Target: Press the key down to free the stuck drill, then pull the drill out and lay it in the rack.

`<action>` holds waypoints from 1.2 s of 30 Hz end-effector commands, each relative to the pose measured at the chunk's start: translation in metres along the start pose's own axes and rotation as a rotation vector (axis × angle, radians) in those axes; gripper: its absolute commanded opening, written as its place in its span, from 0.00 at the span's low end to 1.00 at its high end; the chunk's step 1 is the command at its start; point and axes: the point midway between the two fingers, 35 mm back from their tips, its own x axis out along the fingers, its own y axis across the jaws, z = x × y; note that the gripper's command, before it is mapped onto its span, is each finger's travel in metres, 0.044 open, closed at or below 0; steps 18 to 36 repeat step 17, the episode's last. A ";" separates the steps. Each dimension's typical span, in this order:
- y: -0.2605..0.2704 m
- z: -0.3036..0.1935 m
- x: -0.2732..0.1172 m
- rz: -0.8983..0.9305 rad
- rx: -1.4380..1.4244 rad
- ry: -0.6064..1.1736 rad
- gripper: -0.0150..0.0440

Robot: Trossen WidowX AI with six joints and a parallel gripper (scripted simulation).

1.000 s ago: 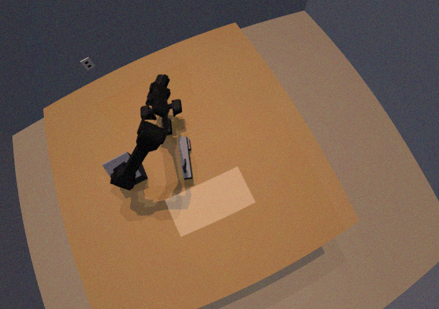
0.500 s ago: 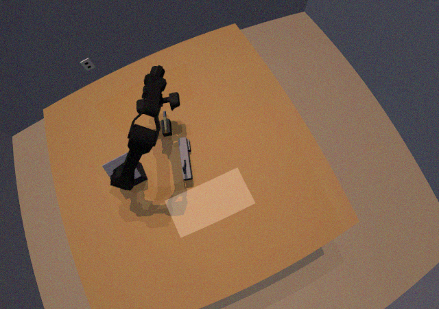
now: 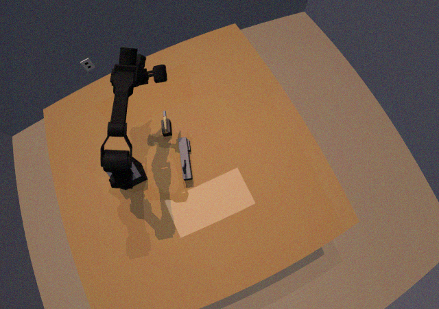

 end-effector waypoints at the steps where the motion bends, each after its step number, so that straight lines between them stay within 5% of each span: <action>1: -0.012 0.033 -0.050 -0.086 0.047 -0.182 1.00; 9: -0.035 0.078 -0.184 -0.211 0.197 -0.585 1.00; 17: -0.054 0.070 -0.328 -0.248 0.384 -0.972 1.00; 36: -0.054 0.070 -0.328 -0.248 0.384 -0.972 1.00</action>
